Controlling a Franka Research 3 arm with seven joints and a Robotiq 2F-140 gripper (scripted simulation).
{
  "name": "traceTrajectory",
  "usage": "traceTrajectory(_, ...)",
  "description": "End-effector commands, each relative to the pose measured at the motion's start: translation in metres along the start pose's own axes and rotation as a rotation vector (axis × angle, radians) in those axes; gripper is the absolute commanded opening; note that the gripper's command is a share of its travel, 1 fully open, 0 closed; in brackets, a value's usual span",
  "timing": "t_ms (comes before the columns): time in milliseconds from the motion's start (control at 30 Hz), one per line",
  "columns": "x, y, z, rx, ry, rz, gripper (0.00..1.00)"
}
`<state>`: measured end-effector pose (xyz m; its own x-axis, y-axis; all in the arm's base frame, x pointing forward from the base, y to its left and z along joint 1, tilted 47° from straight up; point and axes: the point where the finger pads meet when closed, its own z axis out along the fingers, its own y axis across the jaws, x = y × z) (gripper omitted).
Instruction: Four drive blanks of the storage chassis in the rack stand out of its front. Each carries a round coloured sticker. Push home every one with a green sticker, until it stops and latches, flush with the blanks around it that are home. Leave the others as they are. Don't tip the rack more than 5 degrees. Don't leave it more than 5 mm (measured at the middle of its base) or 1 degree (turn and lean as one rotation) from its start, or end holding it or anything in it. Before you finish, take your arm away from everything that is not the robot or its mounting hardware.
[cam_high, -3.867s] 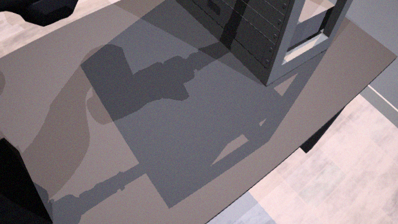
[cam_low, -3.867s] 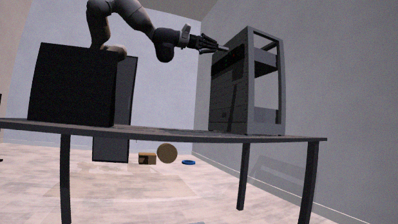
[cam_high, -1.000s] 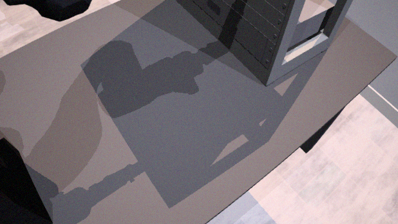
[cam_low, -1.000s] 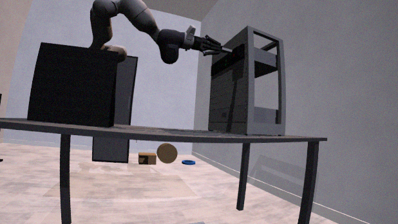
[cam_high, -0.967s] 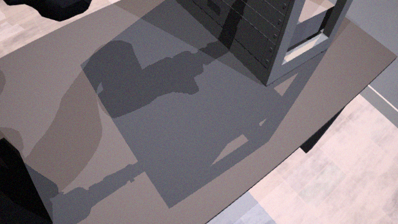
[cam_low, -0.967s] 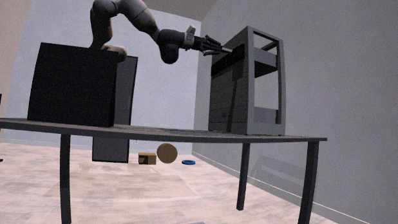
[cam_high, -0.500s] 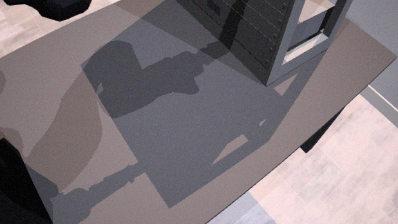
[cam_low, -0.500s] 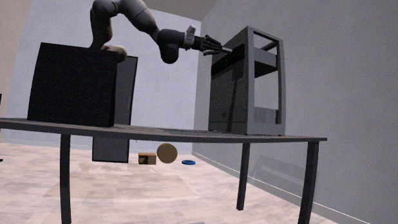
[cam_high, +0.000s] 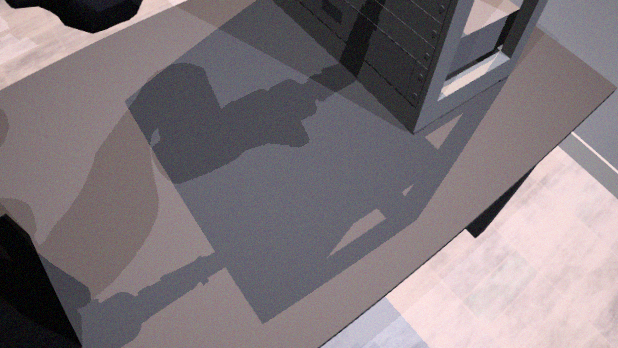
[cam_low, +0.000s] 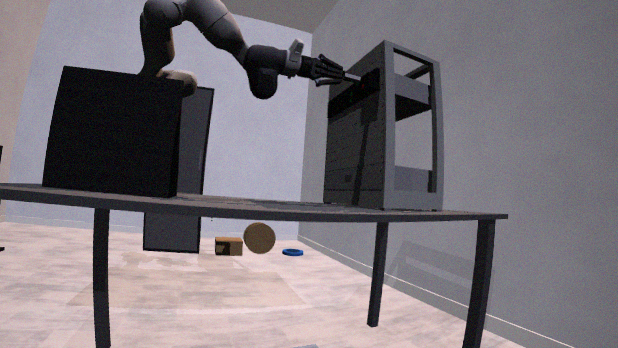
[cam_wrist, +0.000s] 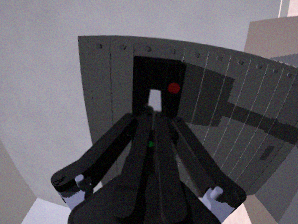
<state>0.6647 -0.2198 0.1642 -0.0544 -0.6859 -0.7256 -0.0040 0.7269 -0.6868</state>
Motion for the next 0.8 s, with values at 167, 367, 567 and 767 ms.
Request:
traceTrajectory(167, 0.0004, -0.0009, 0.0002, 0.001, -0.001, 0.006, 0.00)
traceTrajectory(367, 0.0004, -0.0009, 0.0002, 0.001, -0.001, 0.006, 0.00)
traceTrajectory(567, 0.0004, -0.0009, 0.0060, 0.001, -0.001, 0.006, 0.00)
traceTrajectory(767, 0.0005, -0.0008, 0.0101, 0.001, -0.001, 0.006, 0.00)
